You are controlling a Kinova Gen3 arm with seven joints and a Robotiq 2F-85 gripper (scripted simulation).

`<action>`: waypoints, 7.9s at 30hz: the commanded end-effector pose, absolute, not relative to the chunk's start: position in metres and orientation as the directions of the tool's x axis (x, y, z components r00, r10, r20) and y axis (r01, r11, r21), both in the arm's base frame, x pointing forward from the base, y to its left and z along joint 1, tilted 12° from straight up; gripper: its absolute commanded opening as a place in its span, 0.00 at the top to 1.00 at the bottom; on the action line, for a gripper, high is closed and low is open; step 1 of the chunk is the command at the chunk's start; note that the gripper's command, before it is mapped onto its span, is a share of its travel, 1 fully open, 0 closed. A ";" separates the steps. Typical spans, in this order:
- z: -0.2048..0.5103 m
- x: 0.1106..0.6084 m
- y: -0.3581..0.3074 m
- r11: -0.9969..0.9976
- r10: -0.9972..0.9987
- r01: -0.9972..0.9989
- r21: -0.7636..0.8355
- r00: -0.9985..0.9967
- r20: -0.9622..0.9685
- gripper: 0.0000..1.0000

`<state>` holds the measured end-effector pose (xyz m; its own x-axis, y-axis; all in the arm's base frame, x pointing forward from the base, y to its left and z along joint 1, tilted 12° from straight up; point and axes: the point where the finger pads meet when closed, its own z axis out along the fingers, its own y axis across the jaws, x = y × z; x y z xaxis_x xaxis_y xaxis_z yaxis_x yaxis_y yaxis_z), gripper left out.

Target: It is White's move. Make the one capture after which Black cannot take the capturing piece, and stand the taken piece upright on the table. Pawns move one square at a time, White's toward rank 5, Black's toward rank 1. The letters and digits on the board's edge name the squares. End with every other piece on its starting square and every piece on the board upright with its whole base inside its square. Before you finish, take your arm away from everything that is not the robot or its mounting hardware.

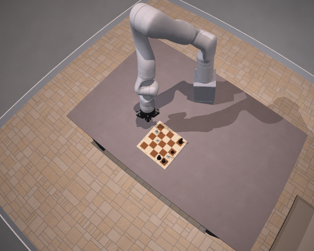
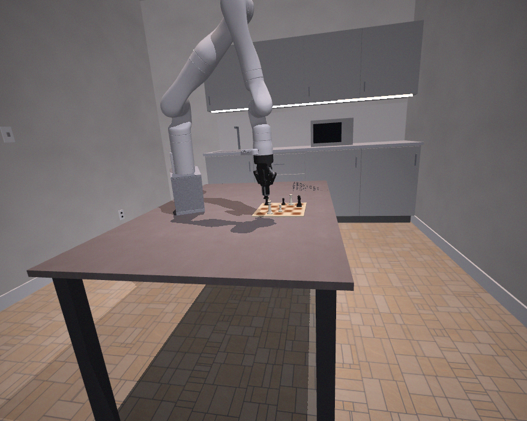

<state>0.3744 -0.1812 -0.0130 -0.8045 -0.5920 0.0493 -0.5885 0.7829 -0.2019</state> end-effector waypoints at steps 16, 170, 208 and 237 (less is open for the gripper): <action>-0.082 0.378 -0.194 0.781 -0.595 -0.593 -0.197 -0.802 0.055 1.00; -0.024 0.374 -0.183 0.781 -0.595 -0.593 -0.197 -0.802 0.055 0.63; -0.011 0.373 -0.180 0.791 -0.582 -0.580 -0.197 -0.811 0.053 0.00; -0.009 0.364 -0.159 0.953 0.230 0.240 -0.184 -0.970 -0.076 0.00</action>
<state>0.3615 -0.1648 -0.0095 -0.9684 0.2388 -0.0720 0.2481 0.9524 -0.1770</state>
